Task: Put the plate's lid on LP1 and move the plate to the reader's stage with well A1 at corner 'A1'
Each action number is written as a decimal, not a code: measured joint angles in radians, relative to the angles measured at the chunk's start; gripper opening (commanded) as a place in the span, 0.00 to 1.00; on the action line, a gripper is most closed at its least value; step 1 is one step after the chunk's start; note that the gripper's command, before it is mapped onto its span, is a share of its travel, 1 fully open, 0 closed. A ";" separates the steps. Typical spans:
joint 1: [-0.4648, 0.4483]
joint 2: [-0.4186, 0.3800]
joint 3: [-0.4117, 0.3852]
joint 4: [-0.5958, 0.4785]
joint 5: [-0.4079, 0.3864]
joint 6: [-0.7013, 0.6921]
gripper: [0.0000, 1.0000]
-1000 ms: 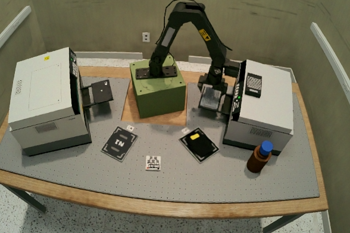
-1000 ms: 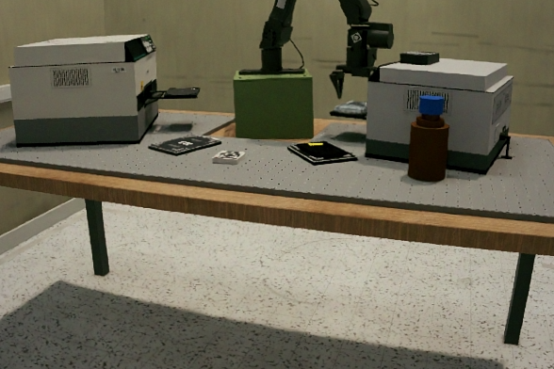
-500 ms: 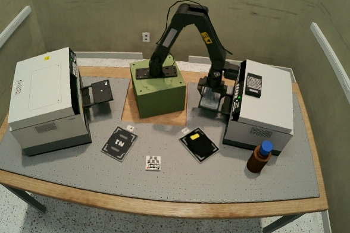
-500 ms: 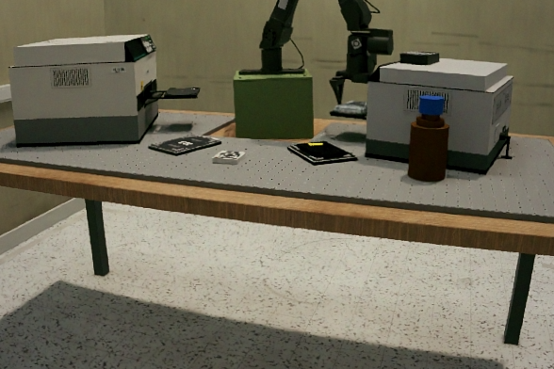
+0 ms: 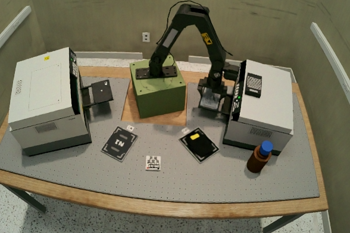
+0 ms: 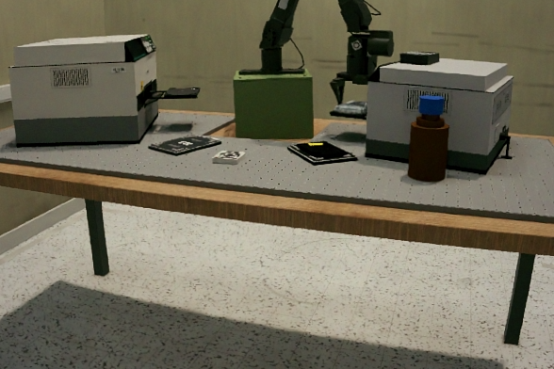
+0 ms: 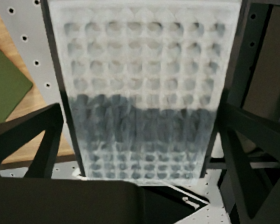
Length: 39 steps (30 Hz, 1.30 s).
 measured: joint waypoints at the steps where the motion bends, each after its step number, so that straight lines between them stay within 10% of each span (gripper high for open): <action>1: 0.000 -0.002 -0.001 0.000 0.000 0.000 1.00; 39: 0.000 0.010 -0.005 0.024 0.000 0.000 0.87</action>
